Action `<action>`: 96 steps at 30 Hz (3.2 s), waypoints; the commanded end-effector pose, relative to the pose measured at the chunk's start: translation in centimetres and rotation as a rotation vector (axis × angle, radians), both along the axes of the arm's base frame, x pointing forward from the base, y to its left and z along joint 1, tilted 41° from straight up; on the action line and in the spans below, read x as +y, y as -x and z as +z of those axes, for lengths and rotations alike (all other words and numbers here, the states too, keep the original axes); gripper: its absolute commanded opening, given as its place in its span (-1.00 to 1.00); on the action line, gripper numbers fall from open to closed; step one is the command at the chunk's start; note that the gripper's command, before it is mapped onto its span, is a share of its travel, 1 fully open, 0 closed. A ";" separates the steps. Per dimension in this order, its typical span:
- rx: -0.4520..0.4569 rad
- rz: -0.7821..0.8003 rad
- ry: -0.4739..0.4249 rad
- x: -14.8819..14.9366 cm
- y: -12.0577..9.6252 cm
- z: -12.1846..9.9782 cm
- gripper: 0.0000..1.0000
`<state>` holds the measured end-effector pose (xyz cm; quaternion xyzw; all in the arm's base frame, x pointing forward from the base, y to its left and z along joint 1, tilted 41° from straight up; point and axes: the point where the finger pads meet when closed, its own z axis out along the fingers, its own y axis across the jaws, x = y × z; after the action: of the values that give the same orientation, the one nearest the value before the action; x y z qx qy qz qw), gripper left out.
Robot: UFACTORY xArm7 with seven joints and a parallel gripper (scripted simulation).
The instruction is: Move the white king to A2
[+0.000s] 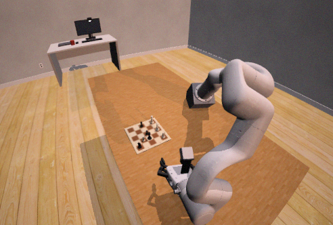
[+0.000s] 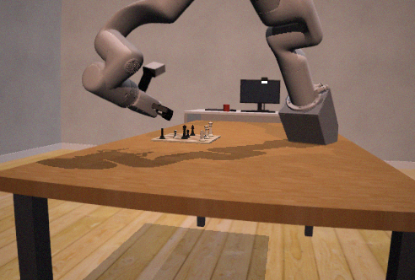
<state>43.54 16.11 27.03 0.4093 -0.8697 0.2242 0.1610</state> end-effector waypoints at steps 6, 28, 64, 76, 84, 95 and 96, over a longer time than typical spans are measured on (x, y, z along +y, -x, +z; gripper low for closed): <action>0.123 0.245 0.298 -3.2 -0.1 -6.7 1.00; 0.145 0.282 0.344 -3.7 -0.1 -7.7 1.00; 0.145 0.282 0.344 -3.7 -0.1 -7.7 1.00; 0.142 0.280 0.346 -4.8 0.6 -6.3 1.00; 0.142 0.280 0.346 -6.9 2.1 -3.3 1.00; 0.142 0.280 0.346 -8.6 3.2 -1.0 1.00; 0.142 0.280 0.346 -8.6 3.2 -1.0 1.00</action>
<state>40.56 7.81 25.37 0.5071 -0.7392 0.3601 0.2584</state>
